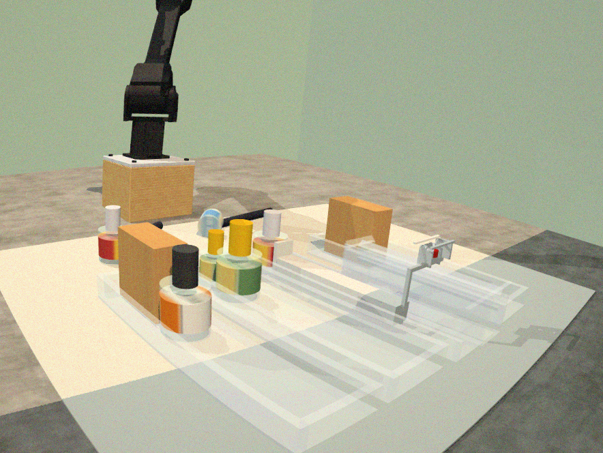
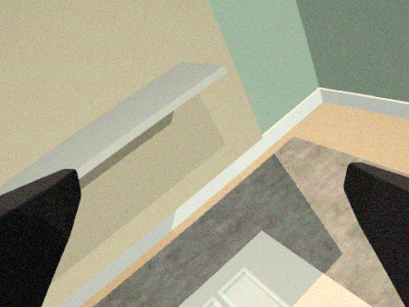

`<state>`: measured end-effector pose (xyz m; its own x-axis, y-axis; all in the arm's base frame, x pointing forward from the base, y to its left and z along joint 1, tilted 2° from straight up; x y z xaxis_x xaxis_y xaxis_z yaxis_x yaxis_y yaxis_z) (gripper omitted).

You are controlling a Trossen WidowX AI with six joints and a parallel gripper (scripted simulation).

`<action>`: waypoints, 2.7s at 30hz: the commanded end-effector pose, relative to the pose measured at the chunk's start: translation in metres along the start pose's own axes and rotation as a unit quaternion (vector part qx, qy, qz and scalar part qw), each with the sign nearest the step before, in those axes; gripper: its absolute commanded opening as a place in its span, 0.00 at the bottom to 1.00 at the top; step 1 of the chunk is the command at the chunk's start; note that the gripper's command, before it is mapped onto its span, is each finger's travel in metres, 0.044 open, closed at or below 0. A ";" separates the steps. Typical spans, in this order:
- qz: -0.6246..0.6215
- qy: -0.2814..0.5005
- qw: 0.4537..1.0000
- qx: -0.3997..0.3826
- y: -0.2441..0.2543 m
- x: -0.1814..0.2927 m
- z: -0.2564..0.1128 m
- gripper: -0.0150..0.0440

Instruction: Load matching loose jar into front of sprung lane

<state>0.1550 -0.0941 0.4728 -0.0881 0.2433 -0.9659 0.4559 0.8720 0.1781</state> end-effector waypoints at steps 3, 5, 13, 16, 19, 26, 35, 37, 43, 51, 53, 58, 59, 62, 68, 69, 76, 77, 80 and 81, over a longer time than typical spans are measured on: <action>-0.094 0.151 0.984 0.022 -0.021 0.053 0.070 1.00; -0.124 0.198 0.972 0.021 -0.027 0.072 0.088 1.00; -0.237 0.393 0.888 -0.022 -0.052 0.162 0.143 1.00; -0.274 0.464 0.840 -0.057 -0.061 0.201 0.155 1.00; -0.307 0.533 0.782 -0.103 -0.070 0.241 0.161 1.00; -0.338 0.614 0.689 -0.183 -0.080 0.295 0.158 1.00; -0.338 0.614 0.689 -0.183 -0.081 0.304 0.160 1.00; -0.338 0.614 0.689 -0.183 -0.083 0.325 0.162 1.00; -0.338 0.615 0.689 -0.183 -0.085 0.334 0.163 1.00; -0.338 0.615 0.689 -0.183 -0.088 0.348 0.165 1.00; -0.338 0.615 0.689 -0.183 -0.088 0.351 0.166 1.00; -0.338 0.615 0.689 -0.183 -0.089 0.358 0.167 1.00; -0.338 0.615 0.689 -0.183 -0.090 0.360 0.168 1.00; -0.338 0.615 0.689 -0.183 -0.090 0.365 0.169 1.00; -0.338 0.615 0.689 -0.183 -0.092 0.374 0.170 1.00; -0.338 0.615 0.689 -0.183 -0.092 0.376 0.170 1.00; -0.338 0.615 0.689 -0.183 -0.093 0.378 0.170 0.82; -0.338 0.615 0.689 -0.183 -0.093 0.378 0.170 0.78; -0.338 0.615 0.689 -0.183 -0.093 0.378 0.170 0.64; -0.338 0.615 0.689 -0.183 -0.093 0.378 0.170 0.60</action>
<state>0.2306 -0.1551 0.0598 -0.9577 -0.2876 -0.0053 -0.2876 0.9575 0.0207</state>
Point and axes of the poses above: the point midway between the two fingers, 35 mm back from their tips, its own z axis out along the fingers, its own y axis across the jaws, x = y × z, the point moved 9 cm from there along -z, back along the fingers, and after that the axes turned 15 degrees about -z, right-handed, at the moved point
